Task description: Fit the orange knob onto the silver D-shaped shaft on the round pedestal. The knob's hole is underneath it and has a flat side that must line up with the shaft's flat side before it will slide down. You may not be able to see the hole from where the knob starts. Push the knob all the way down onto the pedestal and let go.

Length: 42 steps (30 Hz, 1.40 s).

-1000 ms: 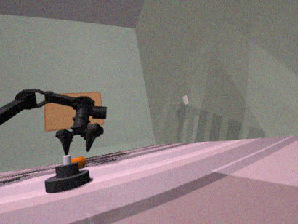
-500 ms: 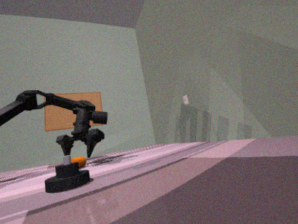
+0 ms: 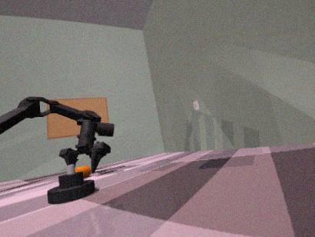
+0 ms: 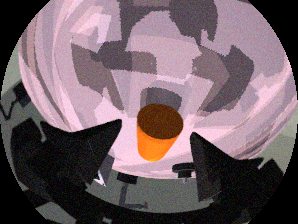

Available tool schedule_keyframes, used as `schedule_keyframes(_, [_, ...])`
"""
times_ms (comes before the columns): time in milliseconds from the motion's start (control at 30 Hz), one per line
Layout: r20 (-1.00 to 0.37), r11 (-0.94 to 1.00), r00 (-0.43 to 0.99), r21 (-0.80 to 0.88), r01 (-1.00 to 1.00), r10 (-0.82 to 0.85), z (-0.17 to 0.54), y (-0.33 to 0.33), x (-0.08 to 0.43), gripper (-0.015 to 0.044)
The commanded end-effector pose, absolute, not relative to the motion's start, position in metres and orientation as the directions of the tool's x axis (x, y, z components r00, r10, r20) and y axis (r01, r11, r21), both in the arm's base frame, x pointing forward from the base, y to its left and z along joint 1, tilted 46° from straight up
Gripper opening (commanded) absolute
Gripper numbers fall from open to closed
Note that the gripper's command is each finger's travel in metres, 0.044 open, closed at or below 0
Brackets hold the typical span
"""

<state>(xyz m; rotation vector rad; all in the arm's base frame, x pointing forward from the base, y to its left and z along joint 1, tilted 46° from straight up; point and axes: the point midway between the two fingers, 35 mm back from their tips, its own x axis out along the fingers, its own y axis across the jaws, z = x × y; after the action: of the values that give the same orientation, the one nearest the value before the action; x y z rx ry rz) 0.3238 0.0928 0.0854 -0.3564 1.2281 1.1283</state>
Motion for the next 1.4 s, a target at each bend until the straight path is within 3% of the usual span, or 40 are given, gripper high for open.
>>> schedule_keyframes(0, [-0.868,0.456,-0.087,0.339,-0.823,0.489,0.084,0.094,0.323,0.0335])
schedule_keyframes(133, [-0.868,0.456,-0.087,0.339,-0.823,0.489,0.084,0.094,0.323,0.024])
schedule_keyframes(367, [-0.868,0.456,-0.087,0.339,-0.823,0.489,0.084,0.094,0.323,0.024])
schedule_keyframes(800, [-0.866,0.456,-0.083,0.338,-0.823,0.493,0.084,0.093,0.323,0.0179])
schedule_keyframes(1367, [-0.723,0.457,0.085,0.337,-0.823,0.686,0.081,0.076,0.314,0.0179])
